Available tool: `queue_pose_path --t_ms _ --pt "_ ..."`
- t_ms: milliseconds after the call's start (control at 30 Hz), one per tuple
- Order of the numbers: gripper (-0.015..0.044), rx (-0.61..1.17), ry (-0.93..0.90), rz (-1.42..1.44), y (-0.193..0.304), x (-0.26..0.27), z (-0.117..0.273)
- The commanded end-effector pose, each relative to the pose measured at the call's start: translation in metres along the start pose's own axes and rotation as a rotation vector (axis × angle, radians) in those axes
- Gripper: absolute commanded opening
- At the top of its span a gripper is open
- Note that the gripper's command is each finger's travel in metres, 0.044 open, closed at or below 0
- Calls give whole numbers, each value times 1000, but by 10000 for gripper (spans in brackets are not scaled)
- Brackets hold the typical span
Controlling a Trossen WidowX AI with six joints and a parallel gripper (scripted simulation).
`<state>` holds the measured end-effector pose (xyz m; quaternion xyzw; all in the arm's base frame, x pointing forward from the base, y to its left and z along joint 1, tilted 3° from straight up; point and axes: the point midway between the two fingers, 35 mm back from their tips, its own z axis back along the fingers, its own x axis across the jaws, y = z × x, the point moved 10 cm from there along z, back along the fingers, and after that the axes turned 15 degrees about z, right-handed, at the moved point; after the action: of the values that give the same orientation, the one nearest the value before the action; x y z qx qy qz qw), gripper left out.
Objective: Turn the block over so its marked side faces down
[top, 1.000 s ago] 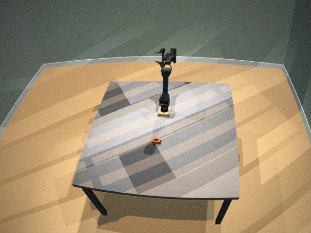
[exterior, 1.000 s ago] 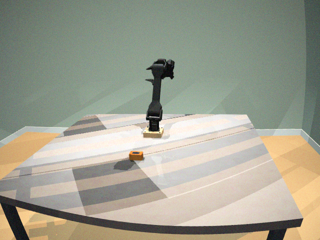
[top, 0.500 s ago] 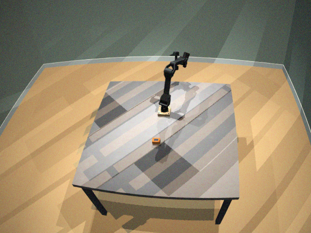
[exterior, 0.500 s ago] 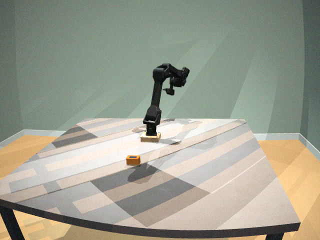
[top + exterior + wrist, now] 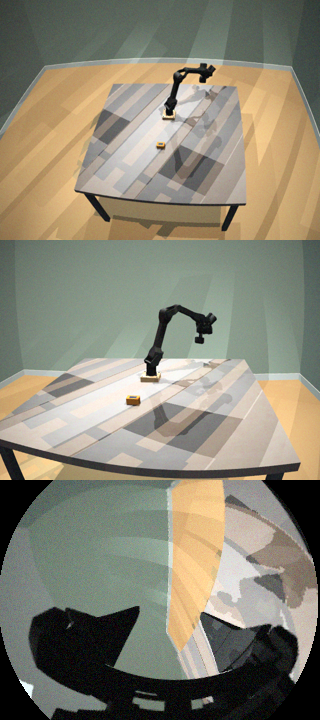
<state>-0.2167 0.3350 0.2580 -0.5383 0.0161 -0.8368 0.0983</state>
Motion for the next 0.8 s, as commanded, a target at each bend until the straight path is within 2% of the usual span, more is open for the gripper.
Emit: queue_pose_path --t_ms 0,300,433,767 --pt "440 -136 87 -39 -17 -32 46" --pt "440 -434 306 -156 -24 -102 169" --pt "440 -572 366 -237 -6 -126 222" --pt "440 -783 621 -401 60 -179 339"
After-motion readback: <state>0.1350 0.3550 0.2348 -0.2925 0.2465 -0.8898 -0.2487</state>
